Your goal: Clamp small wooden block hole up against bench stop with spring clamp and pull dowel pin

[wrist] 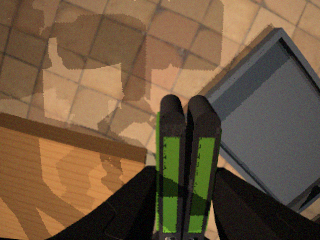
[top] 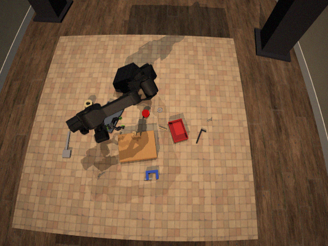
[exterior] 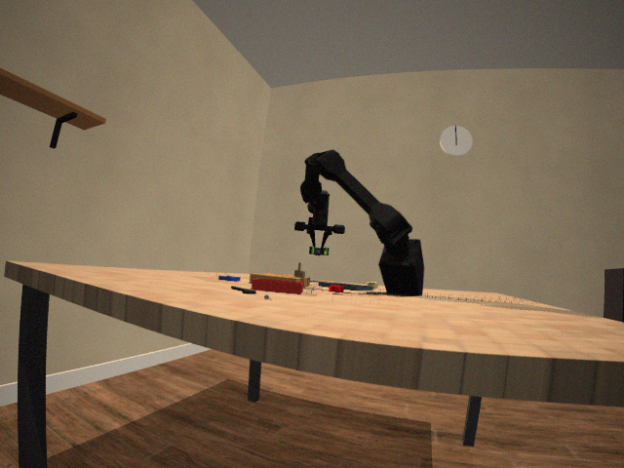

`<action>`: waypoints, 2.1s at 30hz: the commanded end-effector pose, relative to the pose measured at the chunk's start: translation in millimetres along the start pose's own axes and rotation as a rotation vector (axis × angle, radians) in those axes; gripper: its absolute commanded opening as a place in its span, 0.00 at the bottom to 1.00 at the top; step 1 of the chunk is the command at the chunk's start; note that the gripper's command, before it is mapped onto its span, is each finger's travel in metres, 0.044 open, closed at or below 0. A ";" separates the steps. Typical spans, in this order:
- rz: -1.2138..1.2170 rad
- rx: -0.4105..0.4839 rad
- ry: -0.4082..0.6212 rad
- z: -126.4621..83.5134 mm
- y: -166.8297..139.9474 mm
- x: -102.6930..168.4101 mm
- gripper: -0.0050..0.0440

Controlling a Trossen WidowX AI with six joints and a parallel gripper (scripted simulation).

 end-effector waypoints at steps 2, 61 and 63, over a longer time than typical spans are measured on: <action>0.031 -0.005 0.000 -0.6 4.5 0.4 0.10; 0.187 -0.003 0.000 31.5 23.1 3.0 0.10; 0.188 -0.003 0.000 32.6 23.3 3.0 0.10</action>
Point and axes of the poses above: the point midway between the two fingers, 35 mm back from their tips, its own z axis out along the fingers, its own y axis across the jaws, x = y × z, the point moved 9 cm from there along -z, back along the fingers, and after that the axes turned 10 degrees about z, right-handed, at the moved point
